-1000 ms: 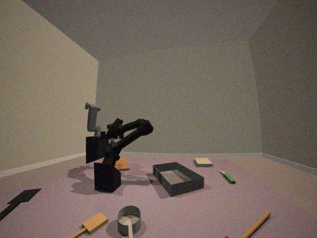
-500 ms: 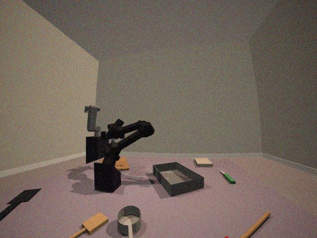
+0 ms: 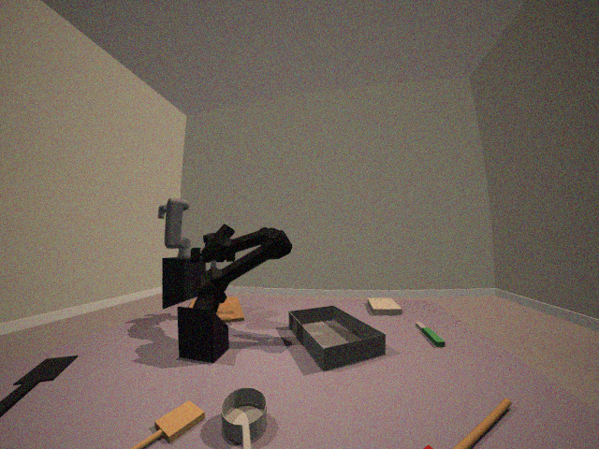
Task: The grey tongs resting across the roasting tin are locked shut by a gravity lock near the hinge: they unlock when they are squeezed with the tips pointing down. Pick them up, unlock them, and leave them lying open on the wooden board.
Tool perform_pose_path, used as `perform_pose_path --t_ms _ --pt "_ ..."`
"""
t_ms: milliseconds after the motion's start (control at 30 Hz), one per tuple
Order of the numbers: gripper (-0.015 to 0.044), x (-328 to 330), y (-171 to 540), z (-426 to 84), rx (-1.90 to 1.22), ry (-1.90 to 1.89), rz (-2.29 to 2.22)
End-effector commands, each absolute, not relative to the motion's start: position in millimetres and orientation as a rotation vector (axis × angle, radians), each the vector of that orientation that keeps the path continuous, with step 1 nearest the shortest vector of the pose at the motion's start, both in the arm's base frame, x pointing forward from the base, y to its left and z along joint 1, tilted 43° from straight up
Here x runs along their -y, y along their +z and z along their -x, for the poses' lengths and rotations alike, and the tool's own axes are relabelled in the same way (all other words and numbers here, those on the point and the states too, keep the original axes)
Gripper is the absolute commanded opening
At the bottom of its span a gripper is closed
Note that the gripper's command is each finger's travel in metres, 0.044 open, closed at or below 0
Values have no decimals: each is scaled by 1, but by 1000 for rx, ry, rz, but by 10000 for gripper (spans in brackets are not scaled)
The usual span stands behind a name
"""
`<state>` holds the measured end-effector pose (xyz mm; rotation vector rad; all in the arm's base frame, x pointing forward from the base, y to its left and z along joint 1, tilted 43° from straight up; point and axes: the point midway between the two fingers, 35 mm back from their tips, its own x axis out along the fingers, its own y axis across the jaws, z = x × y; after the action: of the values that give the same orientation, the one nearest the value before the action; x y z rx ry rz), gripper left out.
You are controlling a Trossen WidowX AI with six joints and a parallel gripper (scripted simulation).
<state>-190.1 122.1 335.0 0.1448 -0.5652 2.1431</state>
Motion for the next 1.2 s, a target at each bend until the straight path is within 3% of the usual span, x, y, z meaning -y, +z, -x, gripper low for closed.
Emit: perform_pose_path --t_ms 0,1167 --pt "-150 -122 336 189 565 2139 -151" --pt "-150 -140 340 228 436 2216 176"
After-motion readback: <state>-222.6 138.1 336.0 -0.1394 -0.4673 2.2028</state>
